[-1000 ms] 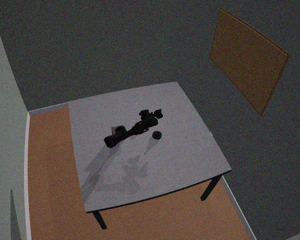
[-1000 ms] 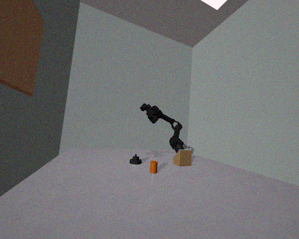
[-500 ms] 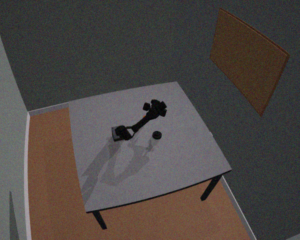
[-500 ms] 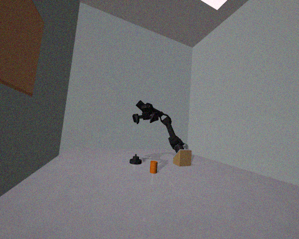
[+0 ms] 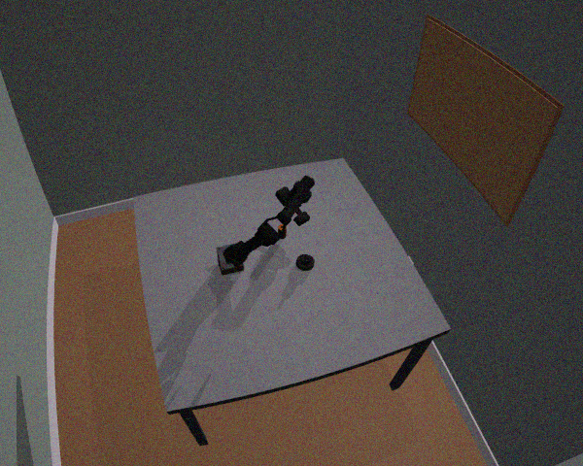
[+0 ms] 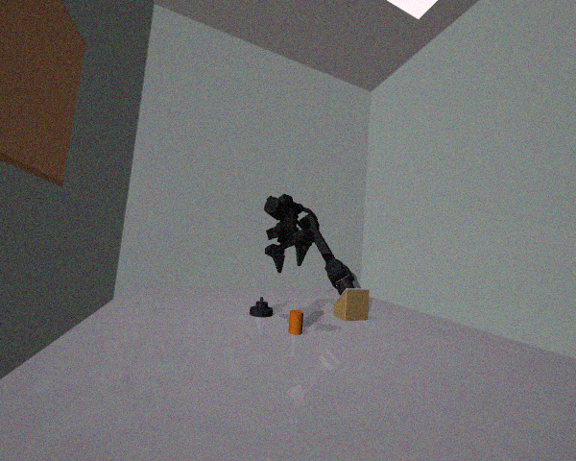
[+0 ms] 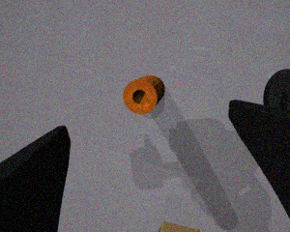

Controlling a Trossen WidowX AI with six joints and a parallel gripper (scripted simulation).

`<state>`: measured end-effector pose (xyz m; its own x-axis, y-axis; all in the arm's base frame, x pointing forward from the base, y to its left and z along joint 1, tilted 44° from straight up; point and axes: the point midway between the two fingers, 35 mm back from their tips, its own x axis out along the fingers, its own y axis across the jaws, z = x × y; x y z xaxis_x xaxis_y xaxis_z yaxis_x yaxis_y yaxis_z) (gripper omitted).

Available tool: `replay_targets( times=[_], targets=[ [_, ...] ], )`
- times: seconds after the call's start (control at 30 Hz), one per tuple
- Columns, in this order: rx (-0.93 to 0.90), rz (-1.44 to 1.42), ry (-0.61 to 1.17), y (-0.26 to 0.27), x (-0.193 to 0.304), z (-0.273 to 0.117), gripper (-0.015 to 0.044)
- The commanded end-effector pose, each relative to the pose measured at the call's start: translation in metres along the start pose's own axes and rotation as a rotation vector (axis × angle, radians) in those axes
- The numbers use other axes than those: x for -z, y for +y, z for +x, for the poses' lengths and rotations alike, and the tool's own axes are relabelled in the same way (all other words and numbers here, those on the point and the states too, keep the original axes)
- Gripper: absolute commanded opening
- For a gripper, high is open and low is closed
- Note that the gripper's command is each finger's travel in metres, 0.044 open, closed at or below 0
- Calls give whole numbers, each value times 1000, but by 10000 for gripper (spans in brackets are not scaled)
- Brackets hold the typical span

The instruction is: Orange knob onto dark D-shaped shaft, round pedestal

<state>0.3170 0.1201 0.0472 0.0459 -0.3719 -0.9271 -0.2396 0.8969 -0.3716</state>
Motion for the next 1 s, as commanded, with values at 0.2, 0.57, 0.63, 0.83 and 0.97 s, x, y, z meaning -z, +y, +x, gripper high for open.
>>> replay_targets(
  times=[0.2, 0.57, 0.63, 0.83, 0.97],
  targets=[
    [374, 360, 111, 34, 11, 66, 440],
    [374, 360, 111, 26, 16, 82, 440],
    [375, 360, 111, 20, 19, 95, 440],
    [375, 360, 111, 15, 21, 107, 440],
    [376, 360, 111, 14, 22, 111, 440]
  ],
)
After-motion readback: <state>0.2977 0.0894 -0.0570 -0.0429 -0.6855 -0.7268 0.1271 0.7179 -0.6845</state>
